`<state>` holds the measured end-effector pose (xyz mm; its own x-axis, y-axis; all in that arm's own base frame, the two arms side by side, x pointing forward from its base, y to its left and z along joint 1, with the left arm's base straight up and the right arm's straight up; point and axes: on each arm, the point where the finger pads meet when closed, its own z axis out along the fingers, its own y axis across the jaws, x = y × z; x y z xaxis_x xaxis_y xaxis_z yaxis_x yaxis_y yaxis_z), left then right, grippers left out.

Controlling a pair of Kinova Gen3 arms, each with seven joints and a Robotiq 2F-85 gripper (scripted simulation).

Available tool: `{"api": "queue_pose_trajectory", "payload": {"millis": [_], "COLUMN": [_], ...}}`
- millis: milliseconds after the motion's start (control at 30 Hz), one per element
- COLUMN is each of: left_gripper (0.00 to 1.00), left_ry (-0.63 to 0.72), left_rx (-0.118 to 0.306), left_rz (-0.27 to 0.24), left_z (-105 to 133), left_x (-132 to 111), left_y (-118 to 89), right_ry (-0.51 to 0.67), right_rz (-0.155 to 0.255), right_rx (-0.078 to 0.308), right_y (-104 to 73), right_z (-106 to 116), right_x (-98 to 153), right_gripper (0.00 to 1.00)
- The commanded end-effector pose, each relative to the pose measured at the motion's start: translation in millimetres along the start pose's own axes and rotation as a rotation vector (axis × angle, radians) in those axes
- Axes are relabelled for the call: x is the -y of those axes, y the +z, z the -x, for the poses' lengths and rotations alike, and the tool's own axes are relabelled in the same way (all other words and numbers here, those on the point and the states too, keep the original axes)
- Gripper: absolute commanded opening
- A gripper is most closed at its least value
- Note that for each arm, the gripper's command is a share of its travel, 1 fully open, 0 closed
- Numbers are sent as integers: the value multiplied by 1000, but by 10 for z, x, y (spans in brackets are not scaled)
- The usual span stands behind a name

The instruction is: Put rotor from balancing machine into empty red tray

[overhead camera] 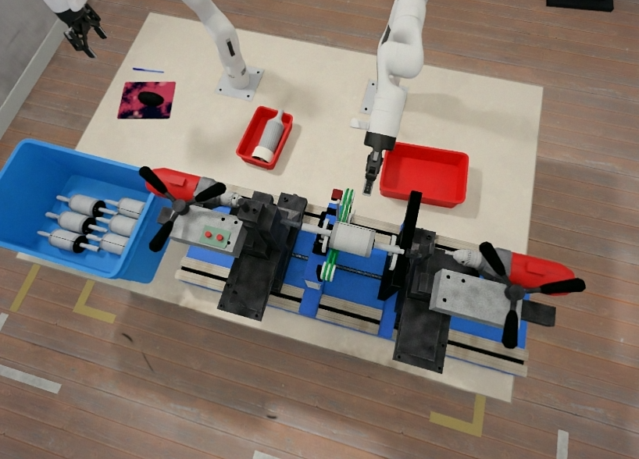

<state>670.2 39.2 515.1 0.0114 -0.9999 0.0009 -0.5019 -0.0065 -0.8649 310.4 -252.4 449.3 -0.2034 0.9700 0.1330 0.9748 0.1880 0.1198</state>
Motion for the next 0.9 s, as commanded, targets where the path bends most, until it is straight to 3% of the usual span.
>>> {"api": "queue_pose_trajectory", "payload": {"millis": [0,867], "left_gripper": [1000,1000], "left_ry": [0,0], "left_rx": [1,1], "left_rz": [-2,-2], "left_z": [-1,-1], "left_x": [24,80], "left_y": [74,541], "right_ry": [0,0], "right_rz": [1,1], "right_rx": [2,2], "right_y": [-7,-7], "right_z": [-1,-1], "right_x": [-1,-1], "right_gripper": [1000,1000]}}
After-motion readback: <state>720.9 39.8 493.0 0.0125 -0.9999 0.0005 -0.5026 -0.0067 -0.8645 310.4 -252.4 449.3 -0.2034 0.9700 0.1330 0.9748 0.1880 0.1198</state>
